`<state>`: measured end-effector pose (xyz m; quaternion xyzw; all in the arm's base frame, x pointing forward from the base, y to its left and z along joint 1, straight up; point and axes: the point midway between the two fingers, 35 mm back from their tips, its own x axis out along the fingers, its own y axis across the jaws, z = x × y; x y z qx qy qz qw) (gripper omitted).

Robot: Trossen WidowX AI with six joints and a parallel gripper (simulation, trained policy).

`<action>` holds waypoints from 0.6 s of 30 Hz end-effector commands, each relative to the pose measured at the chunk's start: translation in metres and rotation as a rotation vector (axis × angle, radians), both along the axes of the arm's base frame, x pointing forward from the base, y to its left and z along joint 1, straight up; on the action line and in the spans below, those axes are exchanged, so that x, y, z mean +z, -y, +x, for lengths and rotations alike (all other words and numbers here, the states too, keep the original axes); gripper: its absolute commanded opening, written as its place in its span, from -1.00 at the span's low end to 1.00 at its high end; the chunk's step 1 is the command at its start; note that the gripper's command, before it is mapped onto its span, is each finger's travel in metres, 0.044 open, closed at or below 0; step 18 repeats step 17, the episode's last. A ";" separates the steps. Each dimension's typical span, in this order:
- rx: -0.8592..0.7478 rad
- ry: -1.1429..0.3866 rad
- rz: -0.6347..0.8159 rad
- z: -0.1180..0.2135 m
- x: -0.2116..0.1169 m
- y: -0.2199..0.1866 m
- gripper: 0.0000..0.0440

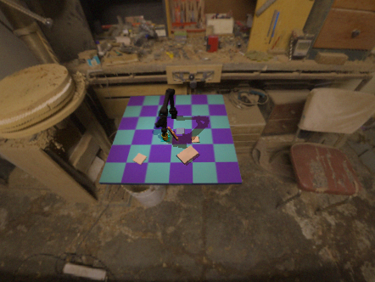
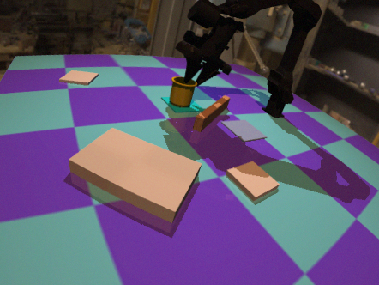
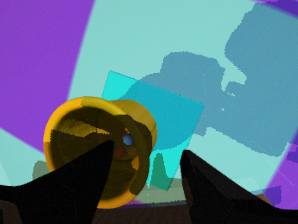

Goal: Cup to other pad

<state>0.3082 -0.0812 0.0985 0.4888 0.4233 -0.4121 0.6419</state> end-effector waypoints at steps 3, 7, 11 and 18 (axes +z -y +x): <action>0.003 0.033 0.014 -0.006 0.018 0.000 0.09; -0.001 0.059 0.014 -0.009 0.032 0.001 0.14; -0.005 0.090 0.006 -0.010 0.049 0.005 0.36; -0.021 0.115 0.002 -0.012 0.066 0.011 0.91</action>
